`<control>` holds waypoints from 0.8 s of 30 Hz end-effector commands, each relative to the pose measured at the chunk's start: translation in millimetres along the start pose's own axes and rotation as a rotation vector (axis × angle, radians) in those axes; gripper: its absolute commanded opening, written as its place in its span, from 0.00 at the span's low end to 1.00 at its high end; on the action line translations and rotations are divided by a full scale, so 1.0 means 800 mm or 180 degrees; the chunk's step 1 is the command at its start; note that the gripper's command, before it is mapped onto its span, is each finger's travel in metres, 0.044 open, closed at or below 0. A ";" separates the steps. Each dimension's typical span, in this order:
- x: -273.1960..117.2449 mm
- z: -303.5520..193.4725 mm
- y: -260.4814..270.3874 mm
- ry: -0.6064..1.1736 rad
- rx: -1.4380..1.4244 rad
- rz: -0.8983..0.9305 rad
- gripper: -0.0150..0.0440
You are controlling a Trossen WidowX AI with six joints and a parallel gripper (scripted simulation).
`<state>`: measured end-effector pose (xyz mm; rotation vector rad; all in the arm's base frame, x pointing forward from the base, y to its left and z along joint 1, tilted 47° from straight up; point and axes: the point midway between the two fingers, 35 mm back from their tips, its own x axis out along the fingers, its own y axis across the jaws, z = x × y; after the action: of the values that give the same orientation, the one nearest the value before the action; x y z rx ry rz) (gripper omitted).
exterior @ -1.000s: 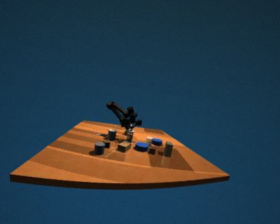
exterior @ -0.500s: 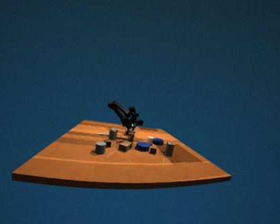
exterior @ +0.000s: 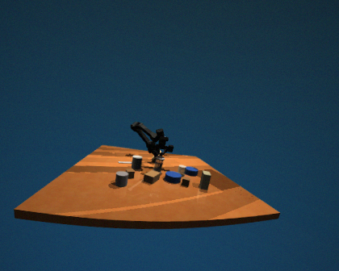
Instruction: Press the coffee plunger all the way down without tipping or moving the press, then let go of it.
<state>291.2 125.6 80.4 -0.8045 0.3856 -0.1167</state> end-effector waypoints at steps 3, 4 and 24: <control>0.000 0.000 0.000 0.0004 -0.0001 0.0002 0.45; 0.000 0.000 0.000 0.0004 -0.0001 0.0002 0.45; -0.012 0.020 0.003 -0.0021 -0.0005 0.0048 1.00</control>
<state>289.1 131.5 83.3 -0.8152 0.3893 -0.1023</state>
